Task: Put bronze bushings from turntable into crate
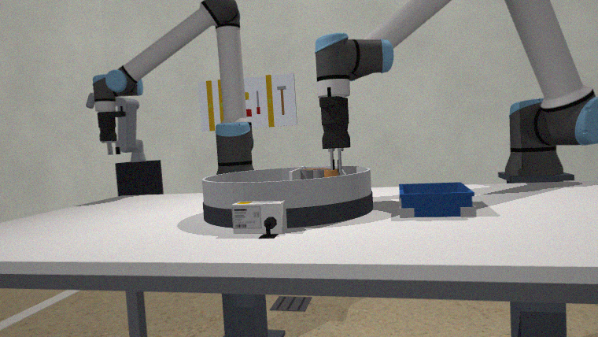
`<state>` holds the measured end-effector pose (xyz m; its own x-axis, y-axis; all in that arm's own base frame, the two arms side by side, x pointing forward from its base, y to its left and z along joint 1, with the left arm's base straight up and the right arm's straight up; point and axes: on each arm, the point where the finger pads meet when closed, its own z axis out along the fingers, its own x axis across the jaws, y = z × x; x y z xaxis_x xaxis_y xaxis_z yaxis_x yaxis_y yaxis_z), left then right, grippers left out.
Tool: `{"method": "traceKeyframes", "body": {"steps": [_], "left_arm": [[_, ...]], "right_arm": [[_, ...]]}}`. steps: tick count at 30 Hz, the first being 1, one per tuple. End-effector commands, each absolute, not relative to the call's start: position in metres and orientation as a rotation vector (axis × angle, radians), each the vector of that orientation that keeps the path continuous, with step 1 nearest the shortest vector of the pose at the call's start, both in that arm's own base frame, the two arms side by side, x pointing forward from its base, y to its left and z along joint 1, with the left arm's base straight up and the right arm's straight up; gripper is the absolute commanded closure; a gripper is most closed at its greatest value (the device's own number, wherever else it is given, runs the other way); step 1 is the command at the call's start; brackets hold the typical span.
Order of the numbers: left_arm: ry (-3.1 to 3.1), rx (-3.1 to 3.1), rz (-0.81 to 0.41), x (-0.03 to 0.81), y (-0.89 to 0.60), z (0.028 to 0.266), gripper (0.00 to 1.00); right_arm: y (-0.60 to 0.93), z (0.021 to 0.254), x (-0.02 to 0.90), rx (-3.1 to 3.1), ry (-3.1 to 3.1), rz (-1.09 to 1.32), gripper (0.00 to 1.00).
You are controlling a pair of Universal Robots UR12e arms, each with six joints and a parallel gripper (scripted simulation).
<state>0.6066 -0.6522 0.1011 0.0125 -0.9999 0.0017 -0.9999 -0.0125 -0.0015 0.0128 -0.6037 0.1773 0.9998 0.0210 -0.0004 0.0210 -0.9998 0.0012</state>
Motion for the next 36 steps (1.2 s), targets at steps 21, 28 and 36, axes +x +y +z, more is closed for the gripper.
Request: {"method": "traceKeyframes", "body": {"steps": [21, 28, 36], "left_arm": [[-2.208, 2.234, 0.002, 0.6045, -0.6528, 0.0896, 0.64], [-2.208, 2.234, 0.002, 0.6045, -0.6528, 0.0896, 0.64], [-2.208, 2.234, 0.002, 0.6045, -0.6528, 0.0896, 0.64]], "right_arm": [[-0.6039, 0.1770, 0.0135, 3.141, 0.035, 0.000, 0.00], [-0.6039, 0.1770, 0.0135, 3.141, 0.035, 0.000, 0.00], [-0.6039, 0.1770, 0.0135, 3.141, 0.035, 0.000, 0.00]]}}
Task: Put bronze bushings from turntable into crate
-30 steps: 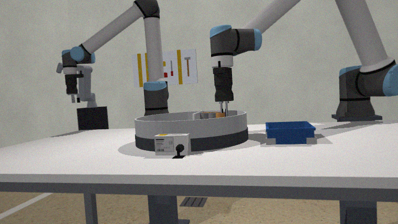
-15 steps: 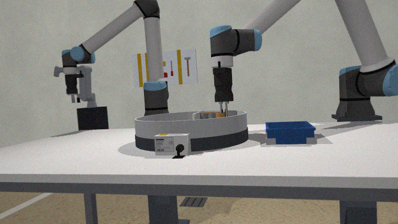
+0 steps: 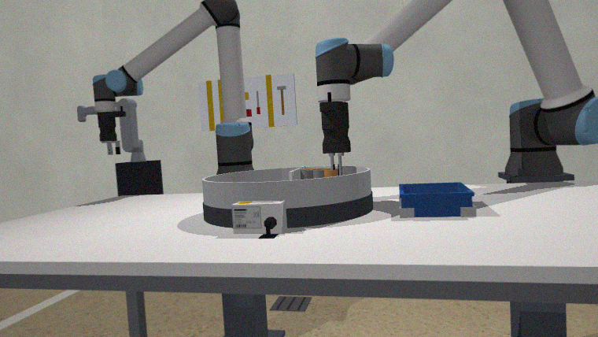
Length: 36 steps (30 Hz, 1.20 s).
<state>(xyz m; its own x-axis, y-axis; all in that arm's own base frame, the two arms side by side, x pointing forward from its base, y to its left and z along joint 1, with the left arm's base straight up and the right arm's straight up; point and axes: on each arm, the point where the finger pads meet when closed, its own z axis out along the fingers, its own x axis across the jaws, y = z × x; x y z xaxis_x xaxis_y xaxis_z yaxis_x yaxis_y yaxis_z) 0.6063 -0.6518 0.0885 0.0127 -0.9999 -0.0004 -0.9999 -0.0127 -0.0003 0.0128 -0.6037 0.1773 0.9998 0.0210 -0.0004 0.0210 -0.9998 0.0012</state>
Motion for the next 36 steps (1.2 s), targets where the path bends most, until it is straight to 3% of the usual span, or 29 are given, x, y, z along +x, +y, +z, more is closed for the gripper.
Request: {"method": "traceKeyframes", "body": {"steps": [1, 8, 9, 36], "left_arm": [[2.209, -2.235, -0.002, 0.6045, -0.6528, 0.0896, 0.64], [2.209, -2.235, -0.002, 0.6045, -0.6528, 0.0896, 0.64], [2.209, -2.235, -0.002, 0.6045, -0.6528, 0.0896, 1.00], [2.209, -2.235, -0.002, 0.6045, -0.6528, 0.0896, 1.00]], "right_arm": [[-0.6039, 0.1770, 0.0135, 3.141, 0.035, 0.000, 0.00], [-0.6039, 0.1770, 0.0135, 3.141, 0.035, 0.000, 0.00], [-0.6039, 0.1770, 0.0135, 3.141, 0.035, 0.000, 0.00], [-0.6039, 0.1770, 0.0135, 3.141, 0.035, 0.000, 0.00]]}}
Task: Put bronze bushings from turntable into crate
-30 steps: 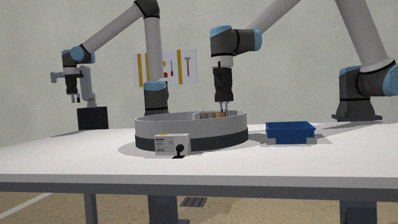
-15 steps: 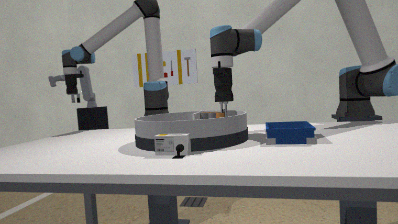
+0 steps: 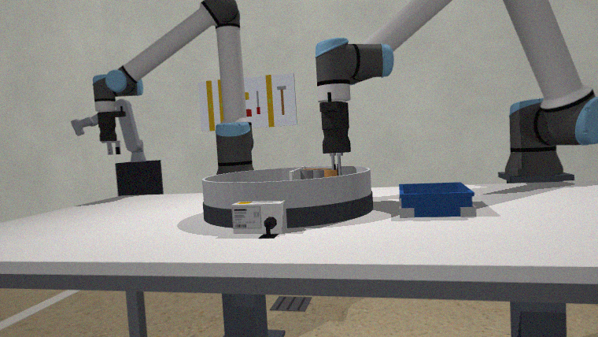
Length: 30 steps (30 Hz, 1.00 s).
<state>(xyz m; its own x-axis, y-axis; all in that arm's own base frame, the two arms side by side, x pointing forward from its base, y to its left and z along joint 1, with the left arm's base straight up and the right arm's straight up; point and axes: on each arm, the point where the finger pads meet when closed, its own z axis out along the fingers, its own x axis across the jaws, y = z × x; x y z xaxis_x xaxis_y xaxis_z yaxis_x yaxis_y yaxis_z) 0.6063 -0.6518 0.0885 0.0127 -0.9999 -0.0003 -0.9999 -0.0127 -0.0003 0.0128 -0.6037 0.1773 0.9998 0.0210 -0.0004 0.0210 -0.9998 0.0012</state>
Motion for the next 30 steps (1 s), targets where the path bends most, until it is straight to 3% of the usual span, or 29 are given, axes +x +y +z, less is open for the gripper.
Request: {"method": "traceKeyframes", "body": {"steps": [1, 20, 30], "left_arm": [[2.209, -2.235, -0.002, 0.605, -0.653, 0.090, 1.00], [2.209, -2.235, -0.003, 0.605, -0.653, 0.091, 1.00], [2.210, -2.236, -0.009, 0.606, -0.655, 0.119, 1.00]], "right_arm": [[-0.604, 0.177, 0.013, 3.141, 0.035, 0.000, 0.00], [-0.604, 0.177, 0.013, 3.141, 0.035, 0.000, 0.00], [-0.604, 0.177, 0.013, 3.141, 0.035, 0.000, 0.00]]}}
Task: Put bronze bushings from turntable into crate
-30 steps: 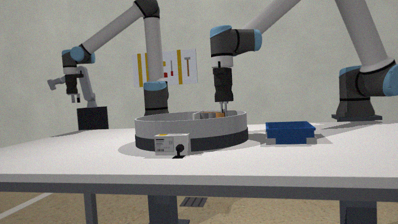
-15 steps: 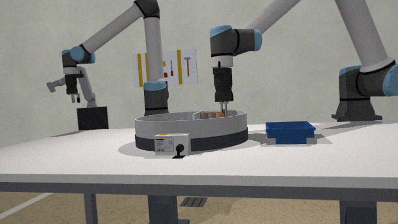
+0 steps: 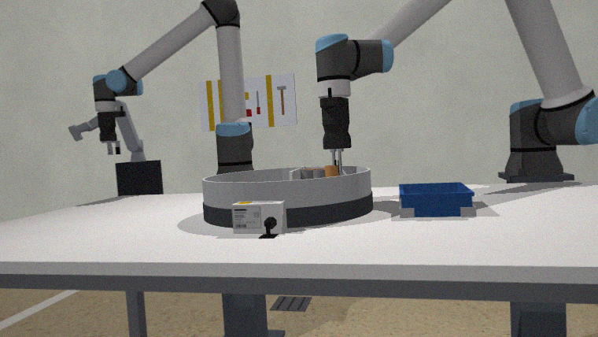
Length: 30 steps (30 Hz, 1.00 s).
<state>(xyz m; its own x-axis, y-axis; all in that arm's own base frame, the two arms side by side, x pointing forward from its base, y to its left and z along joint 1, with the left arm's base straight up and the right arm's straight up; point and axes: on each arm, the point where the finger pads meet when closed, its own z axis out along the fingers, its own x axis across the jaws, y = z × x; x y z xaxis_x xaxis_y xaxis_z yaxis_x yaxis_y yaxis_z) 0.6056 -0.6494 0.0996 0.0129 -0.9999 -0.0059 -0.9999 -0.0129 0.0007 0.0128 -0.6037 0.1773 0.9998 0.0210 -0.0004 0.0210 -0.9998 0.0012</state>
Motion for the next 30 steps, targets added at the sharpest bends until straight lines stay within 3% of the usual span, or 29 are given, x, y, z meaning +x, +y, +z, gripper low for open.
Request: {"method": "traceKeyframes", "body": {"steps": [1, 13, 30], "left_arm": [[2.210, -2.236, -0.009, 0.606, -0.655, 0.119, 1.00], [2.210, -2.236, -0.010, 0.606, -0.655, 0.166, 1.00], [2.209, -2.235, -0.004, 0.605, -0.653, 0.166, 1.00]], "right_arm": [[-0.604, 0.177, 0.013, 3.141, 0.035, 0.000, 0.00], [-0.604, 0.177, 0.013, 3.141, 0.035, 0.000, 0.00], [-0.604, 0.177, 0.013, 3.141, 0.035, 0.000, 0.00]]}}
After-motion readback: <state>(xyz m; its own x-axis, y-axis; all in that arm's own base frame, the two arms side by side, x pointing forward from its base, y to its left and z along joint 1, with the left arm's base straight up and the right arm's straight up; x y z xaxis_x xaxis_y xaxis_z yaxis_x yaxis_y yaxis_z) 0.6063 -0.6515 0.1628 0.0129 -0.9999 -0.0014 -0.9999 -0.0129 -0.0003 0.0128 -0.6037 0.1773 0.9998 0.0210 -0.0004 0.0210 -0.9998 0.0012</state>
